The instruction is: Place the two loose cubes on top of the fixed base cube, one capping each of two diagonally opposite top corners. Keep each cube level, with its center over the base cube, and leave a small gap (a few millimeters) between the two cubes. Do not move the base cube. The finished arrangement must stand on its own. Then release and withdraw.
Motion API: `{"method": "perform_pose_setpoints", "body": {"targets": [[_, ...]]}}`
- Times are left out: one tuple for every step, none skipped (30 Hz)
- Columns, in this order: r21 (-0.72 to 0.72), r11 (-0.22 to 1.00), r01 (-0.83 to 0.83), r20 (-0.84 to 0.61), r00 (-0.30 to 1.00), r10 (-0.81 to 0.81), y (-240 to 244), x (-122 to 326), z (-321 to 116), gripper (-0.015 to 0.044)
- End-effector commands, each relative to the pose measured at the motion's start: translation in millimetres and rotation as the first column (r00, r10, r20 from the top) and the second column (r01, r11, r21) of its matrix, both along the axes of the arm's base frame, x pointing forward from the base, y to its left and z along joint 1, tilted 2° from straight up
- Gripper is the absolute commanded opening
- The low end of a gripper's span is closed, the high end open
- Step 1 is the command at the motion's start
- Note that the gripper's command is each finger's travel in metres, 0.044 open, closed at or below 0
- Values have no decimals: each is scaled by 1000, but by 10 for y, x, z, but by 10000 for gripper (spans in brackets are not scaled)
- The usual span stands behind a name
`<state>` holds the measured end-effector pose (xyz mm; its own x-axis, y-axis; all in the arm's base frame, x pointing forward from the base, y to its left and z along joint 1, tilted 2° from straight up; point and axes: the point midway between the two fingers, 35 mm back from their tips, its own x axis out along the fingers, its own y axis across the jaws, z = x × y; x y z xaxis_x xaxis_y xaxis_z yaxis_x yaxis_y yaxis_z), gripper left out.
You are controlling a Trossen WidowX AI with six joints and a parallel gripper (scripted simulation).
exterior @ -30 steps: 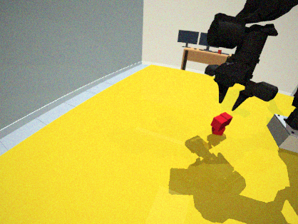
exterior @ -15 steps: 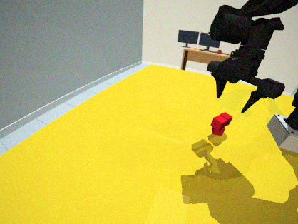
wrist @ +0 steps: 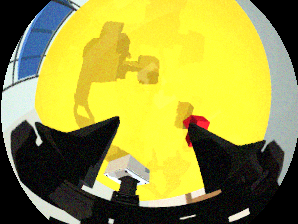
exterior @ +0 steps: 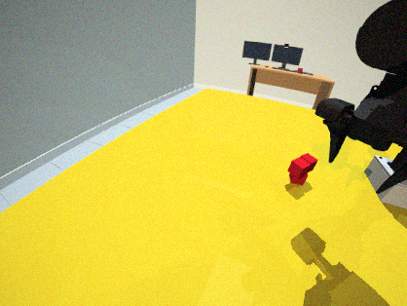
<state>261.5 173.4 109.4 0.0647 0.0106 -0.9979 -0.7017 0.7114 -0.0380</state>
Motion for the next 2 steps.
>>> {"method": "perform_pose_setpoints", "body": {"targets": [[-3,1000,5,0,1000,-5,10,-14,-1,400],[-3,1000,5,0,1000,-5,10,-14,-1,400]]}}
